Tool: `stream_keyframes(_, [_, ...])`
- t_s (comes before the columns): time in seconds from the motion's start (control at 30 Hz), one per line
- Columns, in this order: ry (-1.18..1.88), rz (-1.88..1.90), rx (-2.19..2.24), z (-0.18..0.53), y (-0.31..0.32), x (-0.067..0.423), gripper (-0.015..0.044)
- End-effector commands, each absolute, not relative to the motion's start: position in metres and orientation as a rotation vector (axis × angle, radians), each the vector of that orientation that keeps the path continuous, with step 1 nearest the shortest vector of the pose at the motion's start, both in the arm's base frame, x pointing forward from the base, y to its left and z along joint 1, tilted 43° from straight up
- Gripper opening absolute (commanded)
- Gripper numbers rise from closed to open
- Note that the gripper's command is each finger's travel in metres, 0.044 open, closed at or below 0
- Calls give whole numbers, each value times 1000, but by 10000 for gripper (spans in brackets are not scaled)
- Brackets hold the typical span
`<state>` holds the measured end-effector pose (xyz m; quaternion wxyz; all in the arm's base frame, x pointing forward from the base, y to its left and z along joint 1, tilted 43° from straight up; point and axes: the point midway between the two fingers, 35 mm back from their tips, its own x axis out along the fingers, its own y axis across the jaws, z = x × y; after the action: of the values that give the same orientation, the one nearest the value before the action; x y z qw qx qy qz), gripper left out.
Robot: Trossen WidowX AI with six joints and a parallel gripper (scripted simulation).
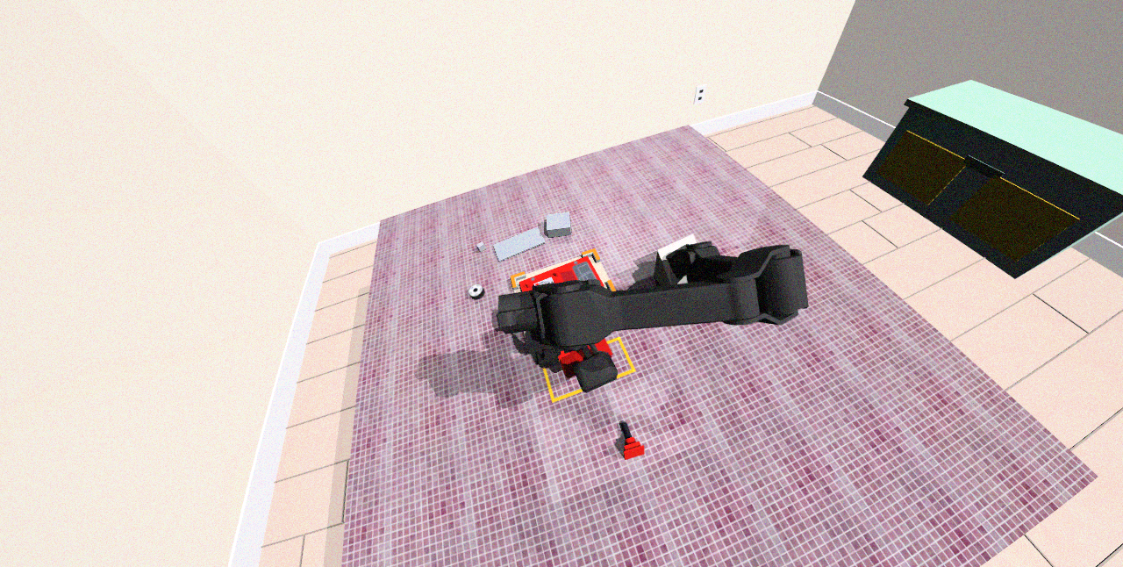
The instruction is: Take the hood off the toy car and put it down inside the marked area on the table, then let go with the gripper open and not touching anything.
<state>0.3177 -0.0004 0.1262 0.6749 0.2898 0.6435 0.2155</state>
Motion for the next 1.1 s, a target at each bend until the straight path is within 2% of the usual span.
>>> stream_keyframes(0.0, [1453,483,662,124,2,316,0])
stream_keyframes(1.07, [1452,482,661,102,21,320,0])
